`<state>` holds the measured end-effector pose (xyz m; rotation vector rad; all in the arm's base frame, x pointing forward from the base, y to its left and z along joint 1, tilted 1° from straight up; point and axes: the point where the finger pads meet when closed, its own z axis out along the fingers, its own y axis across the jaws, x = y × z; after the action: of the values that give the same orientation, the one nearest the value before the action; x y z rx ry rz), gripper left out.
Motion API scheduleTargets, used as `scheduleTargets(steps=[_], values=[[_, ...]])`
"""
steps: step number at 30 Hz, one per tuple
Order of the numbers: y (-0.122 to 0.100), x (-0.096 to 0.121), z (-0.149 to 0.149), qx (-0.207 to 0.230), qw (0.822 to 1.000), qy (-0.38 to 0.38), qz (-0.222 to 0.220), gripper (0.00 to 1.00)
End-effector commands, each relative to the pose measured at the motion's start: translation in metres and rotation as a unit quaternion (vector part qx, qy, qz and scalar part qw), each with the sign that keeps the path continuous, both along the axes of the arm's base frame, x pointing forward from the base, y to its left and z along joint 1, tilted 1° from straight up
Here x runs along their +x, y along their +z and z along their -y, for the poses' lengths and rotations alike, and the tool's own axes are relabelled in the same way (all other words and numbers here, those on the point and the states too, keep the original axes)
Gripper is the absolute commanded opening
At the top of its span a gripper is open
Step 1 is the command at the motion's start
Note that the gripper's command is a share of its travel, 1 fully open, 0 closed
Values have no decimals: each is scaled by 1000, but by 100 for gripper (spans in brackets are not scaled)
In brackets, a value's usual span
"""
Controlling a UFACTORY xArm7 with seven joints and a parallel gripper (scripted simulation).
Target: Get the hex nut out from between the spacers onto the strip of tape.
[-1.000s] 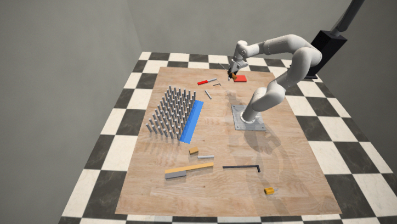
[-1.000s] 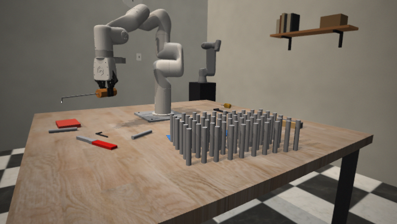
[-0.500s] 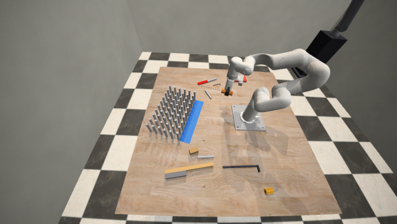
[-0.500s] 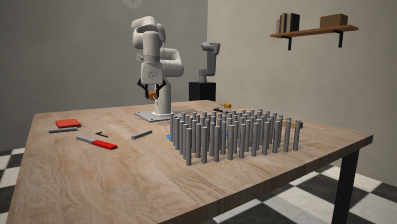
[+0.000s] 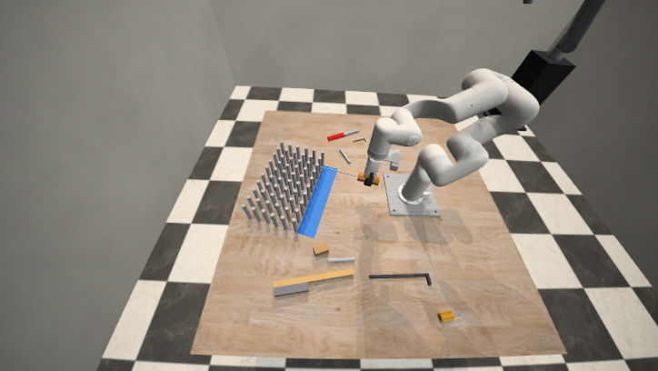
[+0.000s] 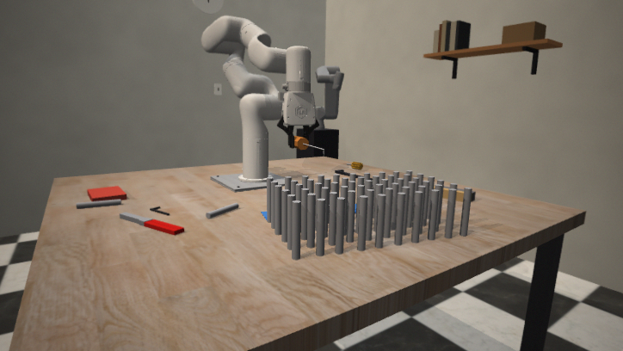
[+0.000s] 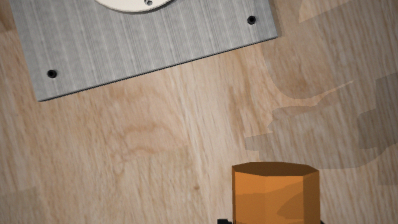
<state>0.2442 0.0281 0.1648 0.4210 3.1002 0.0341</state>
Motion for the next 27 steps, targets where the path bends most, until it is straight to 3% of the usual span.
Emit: scheduleTargets(steps=[1,19,27], values=[[2,8,-4,-4,1000,-6,-4,0],[1,8,-4,-4,1000,-6,-4,0],[-10,8,-5,-4,1000,-6,-4,0]])
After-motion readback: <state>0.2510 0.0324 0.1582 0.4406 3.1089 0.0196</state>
